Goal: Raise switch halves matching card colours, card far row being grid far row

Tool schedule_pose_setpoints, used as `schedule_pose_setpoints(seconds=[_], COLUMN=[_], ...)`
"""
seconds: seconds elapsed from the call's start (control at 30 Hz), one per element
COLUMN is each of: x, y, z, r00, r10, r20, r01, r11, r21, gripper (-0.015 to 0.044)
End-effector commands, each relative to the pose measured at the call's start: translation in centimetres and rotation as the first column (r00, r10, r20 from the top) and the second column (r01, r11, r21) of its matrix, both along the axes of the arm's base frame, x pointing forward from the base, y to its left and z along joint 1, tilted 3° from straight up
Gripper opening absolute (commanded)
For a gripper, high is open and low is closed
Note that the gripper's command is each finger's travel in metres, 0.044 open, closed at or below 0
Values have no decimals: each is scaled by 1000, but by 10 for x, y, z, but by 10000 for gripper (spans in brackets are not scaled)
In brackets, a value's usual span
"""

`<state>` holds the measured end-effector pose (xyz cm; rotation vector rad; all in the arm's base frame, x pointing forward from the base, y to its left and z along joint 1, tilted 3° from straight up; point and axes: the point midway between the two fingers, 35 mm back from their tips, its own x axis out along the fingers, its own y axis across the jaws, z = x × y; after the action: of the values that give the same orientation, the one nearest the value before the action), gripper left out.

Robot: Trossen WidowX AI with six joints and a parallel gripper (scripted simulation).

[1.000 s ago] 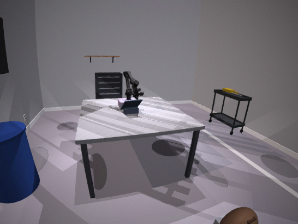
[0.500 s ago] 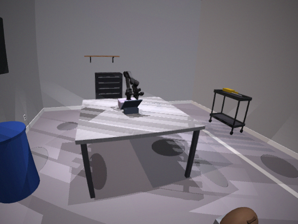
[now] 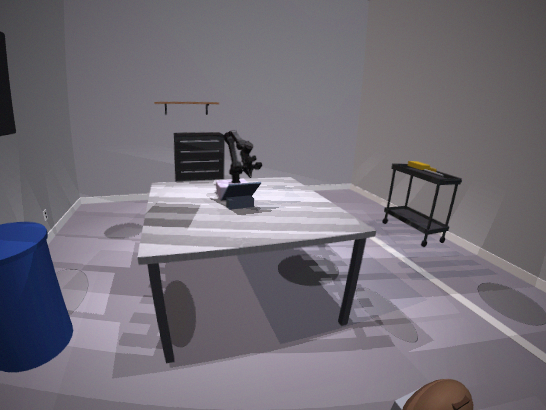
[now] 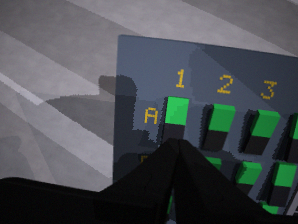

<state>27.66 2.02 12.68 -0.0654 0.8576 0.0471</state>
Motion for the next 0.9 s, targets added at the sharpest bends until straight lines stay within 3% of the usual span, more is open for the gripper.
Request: schedule_pose_setpoints(seconds=[0.0,0.4,0.87], x=[-13,-41,-12], y=[-1,-33,-32], z=[13,-12,-43], r00=[1000,1000,1000], r10=[-5,-5,-6], r20=[11,9,-15], r01=[5,5,6], r11=[1000,1000,1000], r21=[3,0,-2], gripper=[0,0,0])
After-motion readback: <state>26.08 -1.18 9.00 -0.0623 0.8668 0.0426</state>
